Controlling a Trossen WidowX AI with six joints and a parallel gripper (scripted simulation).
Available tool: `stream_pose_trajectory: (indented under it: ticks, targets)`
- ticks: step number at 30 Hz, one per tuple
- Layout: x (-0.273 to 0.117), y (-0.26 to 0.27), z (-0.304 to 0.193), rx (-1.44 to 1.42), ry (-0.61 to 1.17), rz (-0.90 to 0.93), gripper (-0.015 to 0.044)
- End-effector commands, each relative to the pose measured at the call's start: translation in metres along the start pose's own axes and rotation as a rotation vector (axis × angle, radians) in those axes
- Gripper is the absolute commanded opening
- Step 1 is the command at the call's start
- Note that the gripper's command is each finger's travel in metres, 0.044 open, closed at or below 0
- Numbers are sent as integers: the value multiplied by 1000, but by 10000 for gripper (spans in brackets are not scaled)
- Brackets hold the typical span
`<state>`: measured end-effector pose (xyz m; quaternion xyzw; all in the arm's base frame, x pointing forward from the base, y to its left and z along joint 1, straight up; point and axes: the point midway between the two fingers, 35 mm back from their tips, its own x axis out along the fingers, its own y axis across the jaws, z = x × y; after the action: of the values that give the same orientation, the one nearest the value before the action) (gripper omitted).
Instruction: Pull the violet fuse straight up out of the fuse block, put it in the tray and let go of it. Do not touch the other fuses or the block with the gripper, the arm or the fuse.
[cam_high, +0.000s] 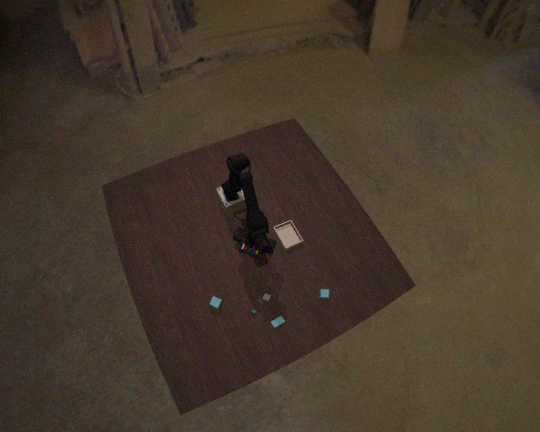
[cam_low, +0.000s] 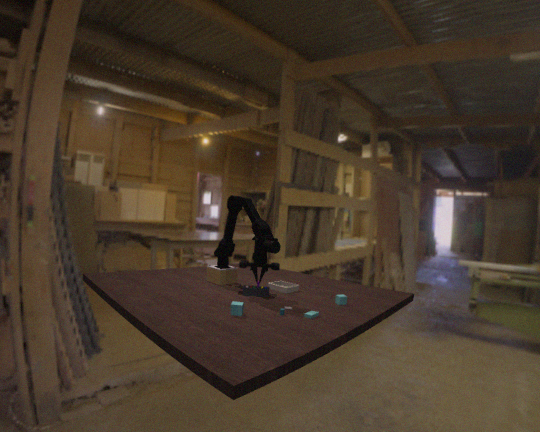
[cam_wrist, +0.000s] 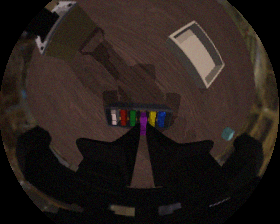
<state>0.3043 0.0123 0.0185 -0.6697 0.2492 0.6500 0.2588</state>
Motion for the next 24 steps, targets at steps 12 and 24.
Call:
stream_pose_trajectory:
  ticks: [12,24]
  targets:
    - [-8,0,0,3,-1,-2,0]
    - [-16,0,0,3,-2,-3,0]
